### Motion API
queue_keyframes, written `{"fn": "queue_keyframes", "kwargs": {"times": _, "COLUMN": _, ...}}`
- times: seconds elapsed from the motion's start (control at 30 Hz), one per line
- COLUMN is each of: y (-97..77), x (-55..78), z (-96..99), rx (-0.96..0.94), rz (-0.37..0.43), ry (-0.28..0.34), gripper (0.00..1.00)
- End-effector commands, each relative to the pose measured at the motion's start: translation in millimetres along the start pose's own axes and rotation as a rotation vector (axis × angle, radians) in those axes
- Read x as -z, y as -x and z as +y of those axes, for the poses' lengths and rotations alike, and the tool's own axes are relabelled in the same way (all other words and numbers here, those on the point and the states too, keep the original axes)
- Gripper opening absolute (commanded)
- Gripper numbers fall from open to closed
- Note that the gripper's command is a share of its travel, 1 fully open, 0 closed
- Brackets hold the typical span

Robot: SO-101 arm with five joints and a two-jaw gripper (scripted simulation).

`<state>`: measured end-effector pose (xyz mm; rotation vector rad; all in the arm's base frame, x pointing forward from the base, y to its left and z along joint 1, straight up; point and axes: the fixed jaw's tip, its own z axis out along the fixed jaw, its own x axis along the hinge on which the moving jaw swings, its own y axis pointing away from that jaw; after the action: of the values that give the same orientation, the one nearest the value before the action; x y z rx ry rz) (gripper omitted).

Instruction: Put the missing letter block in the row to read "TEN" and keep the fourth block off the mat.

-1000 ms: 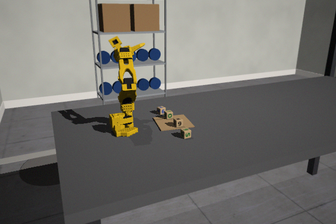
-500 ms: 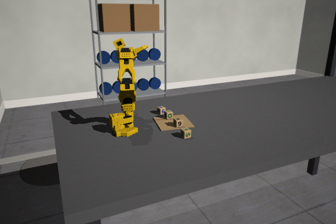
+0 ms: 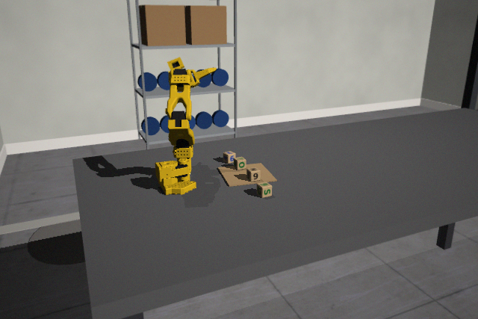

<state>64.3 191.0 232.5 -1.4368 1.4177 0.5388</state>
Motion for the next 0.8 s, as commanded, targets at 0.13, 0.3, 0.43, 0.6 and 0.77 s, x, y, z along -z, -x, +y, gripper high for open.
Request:
{"fn": "queue_keyframes", "kwargs": {"times": 0.13, "y": 2.0, "x": 6.3, "z": -12.0, "rx": -0.038, "rz": -0.011, "ry": -0.056, "gripper": 1.0}}
{"fn": "queue_keyframes", "kwargs": {"times": 0.3, "y": -6.8, "x": 5.4, "z": -19.1, "rx": -0.071, "rz": 0.034, "ry": -0.088, "gripper": 1.0}}
{"fn": "queue_keyframes", "kwargs": {"times": 0.43, "y": -7.8, "x": 5.3, "z": -19.9, "rx": -0.075, "rz": 0.039, "ry": -0.091, "gripper": 1.0}}
{"fn": "queue_keyframes", "kwargs": {"times": 0.6, "y": -10.0, "x": 5.2, "z": -21.6, "rx": -0.083, "rz": 0.05, "ry": -0.099, "gripper": 1.0}}
{"fn": "queue_keyframes", "kwargs": {"times": 0.77, "y": -20.0, "x": 5.2, "z": -29.1, "rx": -0.122, "rz": 0.099, "ry": -0.135, "gripper": 1.0}}
